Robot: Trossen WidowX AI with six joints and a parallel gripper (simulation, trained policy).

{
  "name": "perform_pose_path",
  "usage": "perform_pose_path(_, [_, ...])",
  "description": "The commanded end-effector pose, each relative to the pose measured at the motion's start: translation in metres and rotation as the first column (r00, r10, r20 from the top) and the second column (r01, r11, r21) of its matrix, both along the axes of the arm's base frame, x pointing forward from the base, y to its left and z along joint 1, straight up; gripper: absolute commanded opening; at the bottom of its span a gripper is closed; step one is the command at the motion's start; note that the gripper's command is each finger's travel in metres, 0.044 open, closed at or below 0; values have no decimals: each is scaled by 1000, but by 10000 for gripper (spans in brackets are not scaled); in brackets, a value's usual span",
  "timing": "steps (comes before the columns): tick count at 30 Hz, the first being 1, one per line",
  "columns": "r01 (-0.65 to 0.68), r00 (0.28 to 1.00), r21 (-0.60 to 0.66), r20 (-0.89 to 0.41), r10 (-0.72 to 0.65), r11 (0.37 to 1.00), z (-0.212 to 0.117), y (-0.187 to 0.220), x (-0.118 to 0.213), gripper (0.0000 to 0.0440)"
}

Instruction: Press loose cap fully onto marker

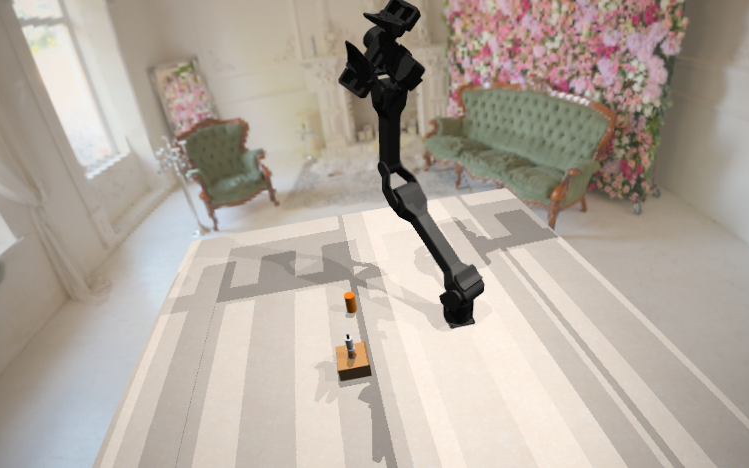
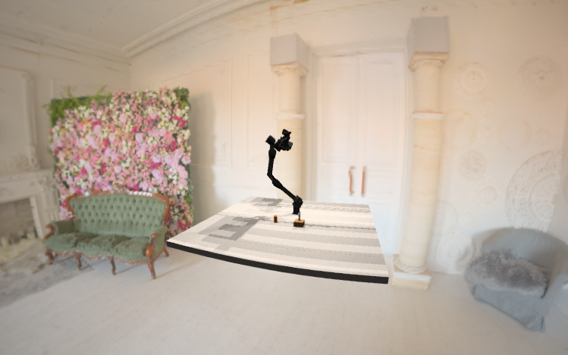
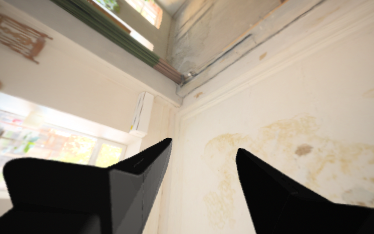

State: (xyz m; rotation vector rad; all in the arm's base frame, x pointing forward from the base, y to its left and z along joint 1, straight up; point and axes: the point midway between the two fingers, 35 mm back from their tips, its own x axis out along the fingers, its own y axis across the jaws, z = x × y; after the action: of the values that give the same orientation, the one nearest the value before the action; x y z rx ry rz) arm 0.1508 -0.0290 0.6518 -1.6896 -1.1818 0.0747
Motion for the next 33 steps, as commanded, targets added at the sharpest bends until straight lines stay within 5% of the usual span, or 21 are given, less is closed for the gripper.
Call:
perform_pose_path(1, [-20, 1000, -21, 1, 20, 1000, -6, 5, -3, 251])
perform_pose_path(33, [-95, 995, -233, -31, 90, 968, -59, 48, -33, 305])
